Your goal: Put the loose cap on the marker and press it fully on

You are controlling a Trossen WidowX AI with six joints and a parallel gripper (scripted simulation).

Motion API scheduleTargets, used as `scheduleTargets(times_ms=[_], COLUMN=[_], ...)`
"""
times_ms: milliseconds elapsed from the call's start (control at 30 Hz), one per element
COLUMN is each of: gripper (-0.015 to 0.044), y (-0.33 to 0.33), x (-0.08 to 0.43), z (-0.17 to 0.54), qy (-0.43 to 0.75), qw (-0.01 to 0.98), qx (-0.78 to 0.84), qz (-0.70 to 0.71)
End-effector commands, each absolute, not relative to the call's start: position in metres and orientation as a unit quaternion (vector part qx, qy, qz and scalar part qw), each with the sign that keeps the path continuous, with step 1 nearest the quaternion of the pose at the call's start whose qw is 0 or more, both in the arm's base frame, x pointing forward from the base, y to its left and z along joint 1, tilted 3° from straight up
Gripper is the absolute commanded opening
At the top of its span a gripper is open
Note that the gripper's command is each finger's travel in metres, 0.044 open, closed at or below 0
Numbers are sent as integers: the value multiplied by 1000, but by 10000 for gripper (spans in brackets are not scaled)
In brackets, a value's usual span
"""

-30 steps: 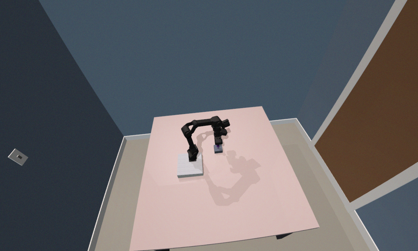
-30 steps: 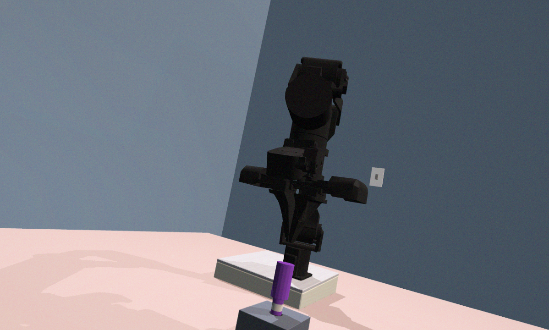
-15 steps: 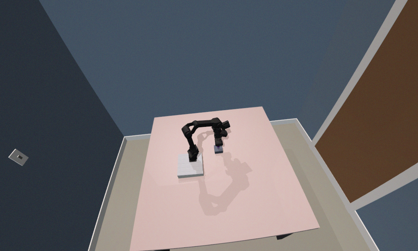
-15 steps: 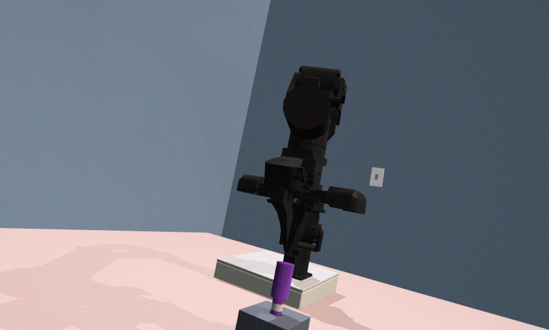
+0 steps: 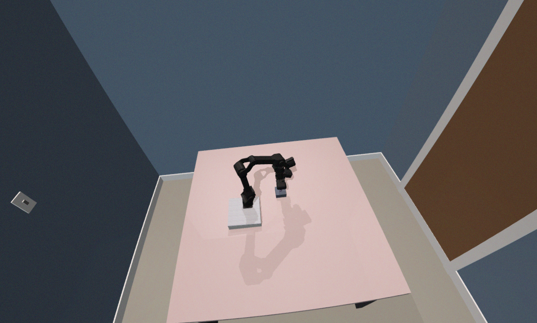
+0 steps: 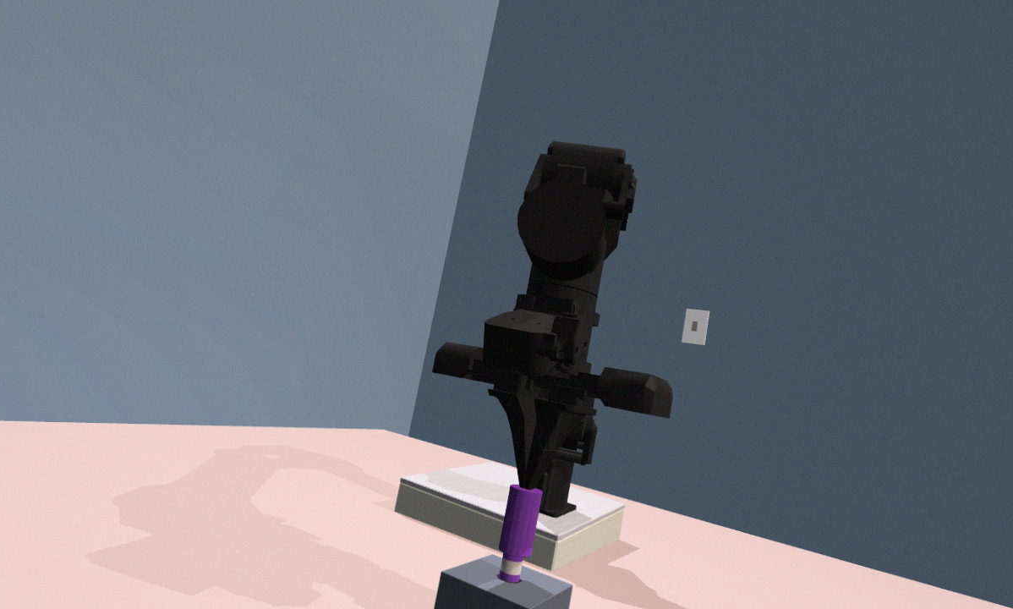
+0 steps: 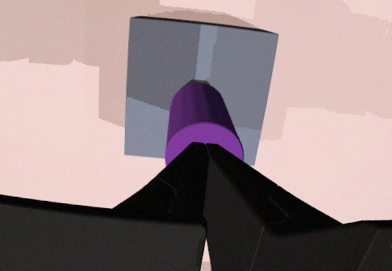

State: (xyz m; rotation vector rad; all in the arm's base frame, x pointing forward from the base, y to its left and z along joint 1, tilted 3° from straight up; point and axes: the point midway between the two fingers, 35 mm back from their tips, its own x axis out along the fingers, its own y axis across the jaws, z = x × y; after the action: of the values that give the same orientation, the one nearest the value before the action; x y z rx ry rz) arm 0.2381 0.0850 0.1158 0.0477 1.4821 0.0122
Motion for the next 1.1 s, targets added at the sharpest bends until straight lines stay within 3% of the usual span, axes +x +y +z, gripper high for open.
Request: scheduleTargets(times_ms=[0, 300, 533, 700, 1067], gripper=[0, 0, 0, 0, 289], y=[84, 85, 83, 82, 82], x=[237, 239, 234, 232, 232], z=[108, 116, 194, 203, 203], qy=[680, 675, 675, 675, 675], qw=[733, 738, 737, 737, 737], qx=[18, 22, 22, 22, 22], qz=[4, 6, 5, 5, 5])
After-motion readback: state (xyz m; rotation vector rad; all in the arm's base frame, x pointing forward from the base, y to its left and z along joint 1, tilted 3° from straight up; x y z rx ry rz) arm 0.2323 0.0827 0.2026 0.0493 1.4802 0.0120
